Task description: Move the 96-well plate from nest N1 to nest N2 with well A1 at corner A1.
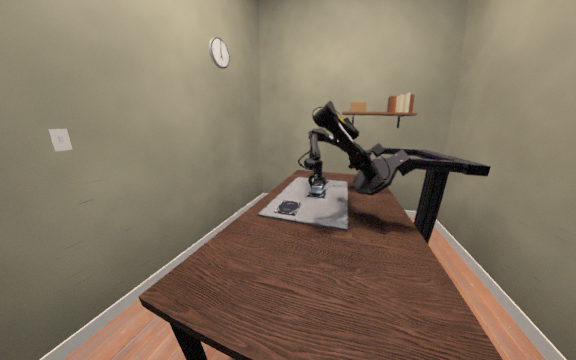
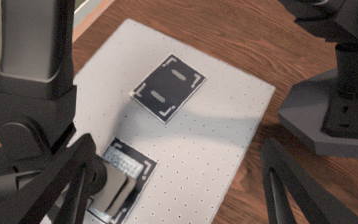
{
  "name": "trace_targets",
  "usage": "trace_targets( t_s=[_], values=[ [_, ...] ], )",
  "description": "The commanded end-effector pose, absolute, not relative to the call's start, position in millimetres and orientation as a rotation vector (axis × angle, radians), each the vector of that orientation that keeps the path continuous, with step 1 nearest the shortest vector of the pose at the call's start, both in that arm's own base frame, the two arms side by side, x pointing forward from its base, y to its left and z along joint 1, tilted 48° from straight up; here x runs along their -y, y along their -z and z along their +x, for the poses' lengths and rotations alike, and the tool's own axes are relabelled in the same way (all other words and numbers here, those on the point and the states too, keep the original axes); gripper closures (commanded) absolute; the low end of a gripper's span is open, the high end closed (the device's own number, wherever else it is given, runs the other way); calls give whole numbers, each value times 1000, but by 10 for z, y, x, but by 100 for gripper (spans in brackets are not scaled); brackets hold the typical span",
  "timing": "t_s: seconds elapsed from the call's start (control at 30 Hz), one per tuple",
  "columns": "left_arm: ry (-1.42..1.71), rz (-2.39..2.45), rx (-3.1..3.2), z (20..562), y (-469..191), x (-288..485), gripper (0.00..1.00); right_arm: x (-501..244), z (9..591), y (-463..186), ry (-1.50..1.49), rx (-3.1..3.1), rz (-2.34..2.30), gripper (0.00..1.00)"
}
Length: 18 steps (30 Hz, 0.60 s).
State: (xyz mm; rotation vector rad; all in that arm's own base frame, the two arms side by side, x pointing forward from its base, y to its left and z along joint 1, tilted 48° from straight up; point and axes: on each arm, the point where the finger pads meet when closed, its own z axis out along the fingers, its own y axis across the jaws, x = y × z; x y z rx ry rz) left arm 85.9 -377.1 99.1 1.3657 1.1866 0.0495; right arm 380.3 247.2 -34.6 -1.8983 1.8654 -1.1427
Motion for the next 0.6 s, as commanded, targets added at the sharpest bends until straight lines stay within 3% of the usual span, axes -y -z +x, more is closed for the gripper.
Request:
trace_targets(
  t_s=[0.0, 0.57],
  values=[
    [-27, 1362, -1175, 801, -1017, 3794, 0, -2463, 3808, 314, 1140, -1846, -1893, 22],
    [-27, 1362, -1175, 801, -1017, 3794, 0, -2343, 3942, 594, 1142, -1860, -1952, 22]
  ],
)
